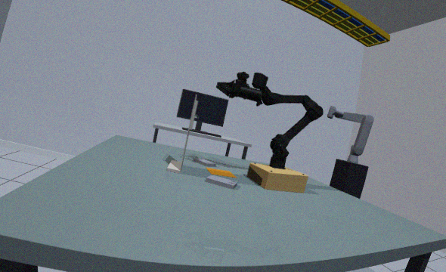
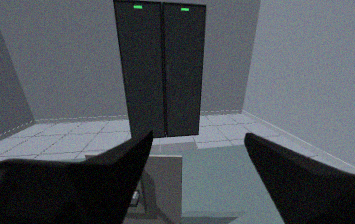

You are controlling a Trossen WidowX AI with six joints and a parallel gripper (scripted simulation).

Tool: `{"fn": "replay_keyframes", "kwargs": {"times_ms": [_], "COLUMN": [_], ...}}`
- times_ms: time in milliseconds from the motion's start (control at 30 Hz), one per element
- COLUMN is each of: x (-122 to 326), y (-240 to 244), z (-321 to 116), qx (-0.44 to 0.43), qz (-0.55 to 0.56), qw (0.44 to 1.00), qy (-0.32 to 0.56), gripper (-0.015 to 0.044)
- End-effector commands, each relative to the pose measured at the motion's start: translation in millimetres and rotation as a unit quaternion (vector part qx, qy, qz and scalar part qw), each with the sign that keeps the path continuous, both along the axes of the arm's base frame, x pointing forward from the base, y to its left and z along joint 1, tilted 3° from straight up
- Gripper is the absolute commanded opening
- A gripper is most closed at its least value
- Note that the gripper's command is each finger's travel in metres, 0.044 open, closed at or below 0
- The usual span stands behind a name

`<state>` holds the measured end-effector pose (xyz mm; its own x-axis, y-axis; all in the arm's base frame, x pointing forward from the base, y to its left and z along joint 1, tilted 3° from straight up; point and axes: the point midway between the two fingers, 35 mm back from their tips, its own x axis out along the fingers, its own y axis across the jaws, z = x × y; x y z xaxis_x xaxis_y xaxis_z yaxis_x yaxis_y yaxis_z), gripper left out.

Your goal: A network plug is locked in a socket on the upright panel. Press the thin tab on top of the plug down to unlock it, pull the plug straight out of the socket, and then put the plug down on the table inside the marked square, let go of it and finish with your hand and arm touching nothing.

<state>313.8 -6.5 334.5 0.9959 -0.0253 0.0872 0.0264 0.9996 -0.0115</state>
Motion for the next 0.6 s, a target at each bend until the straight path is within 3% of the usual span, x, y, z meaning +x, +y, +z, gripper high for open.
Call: {"fn": "replay_keyframes", "kwargs": {"times_ms": [0,267,567], "x": [0.1,0.8,-3.0], "y": [0.3,14.3,33.2], "z": [-0.6,-28.7,-64.1], "qx": [0.003,0.128,0.28], "qz": [0.001,0.033,0.074], "qw": [1.0,0.991,0.957], "qy": [0.0,0.006,0.019], "gripper": [0.0374,0.0164,0.0156]}}
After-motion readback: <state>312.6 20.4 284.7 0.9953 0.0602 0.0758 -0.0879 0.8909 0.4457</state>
